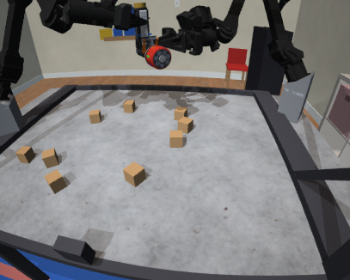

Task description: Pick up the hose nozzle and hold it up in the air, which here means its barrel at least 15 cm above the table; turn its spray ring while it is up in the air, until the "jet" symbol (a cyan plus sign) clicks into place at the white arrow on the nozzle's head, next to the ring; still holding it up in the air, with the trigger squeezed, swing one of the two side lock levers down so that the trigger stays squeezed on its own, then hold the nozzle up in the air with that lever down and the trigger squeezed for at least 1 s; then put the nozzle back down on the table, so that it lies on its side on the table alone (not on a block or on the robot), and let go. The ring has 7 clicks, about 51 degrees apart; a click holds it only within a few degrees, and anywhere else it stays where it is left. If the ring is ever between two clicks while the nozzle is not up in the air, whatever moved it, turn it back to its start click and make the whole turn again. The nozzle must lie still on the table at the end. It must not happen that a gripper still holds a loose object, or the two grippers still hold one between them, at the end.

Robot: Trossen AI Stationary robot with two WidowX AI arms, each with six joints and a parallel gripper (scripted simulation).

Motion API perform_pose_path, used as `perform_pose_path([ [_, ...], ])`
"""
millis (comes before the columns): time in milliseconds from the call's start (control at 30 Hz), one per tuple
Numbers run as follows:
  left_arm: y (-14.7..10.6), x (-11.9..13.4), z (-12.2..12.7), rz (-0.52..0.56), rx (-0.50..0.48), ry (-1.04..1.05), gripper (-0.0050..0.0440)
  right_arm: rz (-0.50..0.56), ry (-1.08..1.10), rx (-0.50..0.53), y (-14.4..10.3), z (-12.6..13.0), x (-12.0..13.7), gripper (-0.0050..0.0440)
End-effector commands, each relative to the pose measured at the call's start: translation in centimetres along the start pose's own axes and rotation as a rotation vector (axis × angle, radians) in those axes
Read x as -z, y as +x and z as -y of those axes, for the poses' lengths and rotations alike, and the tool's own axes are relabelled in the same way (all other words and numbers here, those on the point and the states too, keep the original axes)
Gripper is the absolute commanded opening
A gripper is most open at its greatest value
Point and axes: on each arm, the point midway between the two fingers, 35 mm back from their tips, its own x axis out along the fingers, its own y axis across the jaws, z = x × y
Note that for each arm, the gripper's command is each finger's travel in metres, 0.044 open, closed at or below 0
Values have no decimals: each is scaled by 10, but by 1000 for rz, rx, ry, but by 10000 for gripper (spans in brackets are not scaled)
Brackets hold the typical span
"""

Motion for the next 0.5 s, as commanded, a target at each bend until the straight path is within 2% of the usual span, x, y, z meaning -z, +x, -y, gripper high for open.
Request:
perform_pose_path([
  [0, -1, -11, 1, 26, 15, -31, 169, 18, -17, 31, 0, 16, -10, 171],
  [467, -1, -11, 1, 26, 15, -31, 169, 25, -25, 46, 0, 25, -17, 171],
])
